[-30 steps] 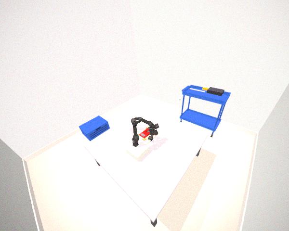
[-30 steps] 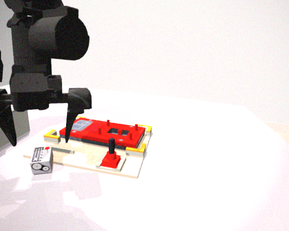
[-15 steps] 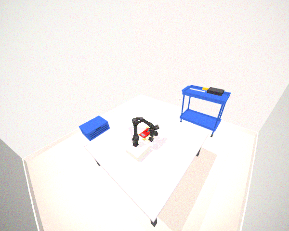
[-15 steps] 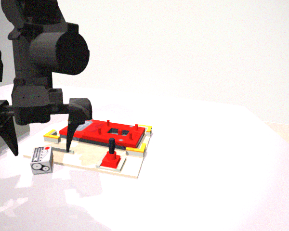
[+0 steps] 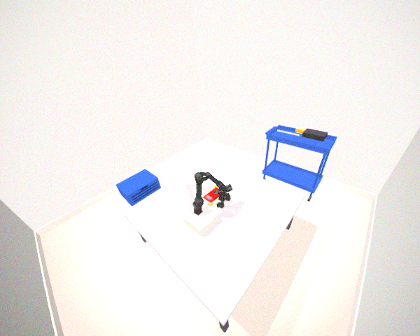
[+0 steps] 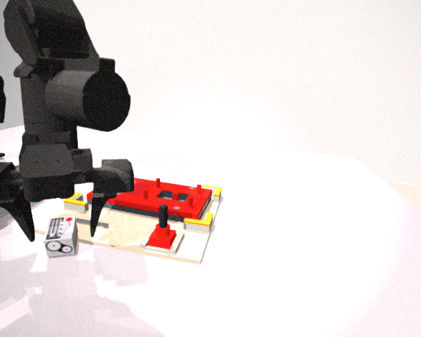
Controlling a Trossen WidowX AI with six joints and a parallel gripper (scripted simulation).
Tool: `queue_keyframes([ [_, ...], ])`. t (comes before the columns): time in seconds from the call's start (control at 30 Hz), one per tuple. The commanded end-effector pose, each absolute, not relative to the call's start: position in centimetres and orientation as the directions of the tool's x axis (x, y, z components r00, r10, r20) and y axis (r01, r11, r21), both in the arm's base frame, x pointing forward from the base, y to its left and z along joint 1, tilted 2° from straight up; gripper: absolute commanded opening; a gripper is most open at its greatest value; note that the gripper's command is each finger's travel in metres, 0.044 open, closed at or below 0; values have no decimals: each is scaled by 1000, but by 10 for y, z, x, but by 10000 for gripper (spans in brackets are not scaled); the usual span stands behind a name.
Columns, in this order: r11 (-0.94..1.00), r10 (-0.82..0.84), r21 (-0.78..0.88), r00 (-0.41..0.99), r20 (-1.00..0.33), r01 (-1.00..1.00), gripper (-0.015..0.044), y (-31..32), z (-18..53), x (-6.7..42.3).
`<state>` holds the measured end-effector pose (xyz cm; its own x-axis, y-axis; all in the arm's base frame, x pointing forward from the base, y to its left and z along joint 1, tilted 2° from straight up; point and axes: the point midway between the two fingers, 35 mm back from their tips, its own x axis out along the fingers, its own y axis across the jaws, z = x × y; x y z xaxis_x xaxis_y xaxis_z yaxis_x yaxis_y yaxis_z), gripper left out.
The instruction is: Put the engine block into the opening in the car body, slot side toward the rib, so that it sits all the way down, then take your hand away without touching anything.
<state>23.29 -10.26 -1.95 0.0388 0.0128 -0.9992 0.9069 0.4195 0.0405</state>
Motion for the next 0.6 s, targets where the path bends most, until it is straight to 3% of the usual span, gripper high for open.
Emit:
queue_keyframes([
  [0.0, 422, 19, 38, 33, -999, 906, 256, -101, -22, 231],
  [0.13, 422, 19, 38, 33, -999, 906, 151, -101, -22, 231],
  [0.4, 422, 19, 38, 33, -999, 906, 98, -101, -22, 231],
  [0.5, 422, 19, 38, 33, -999, 906, 19, -101, -20, 232],
  [0.57, 422, 19, 38, 33, -999, 906, 0, -102, -15, 233],
])
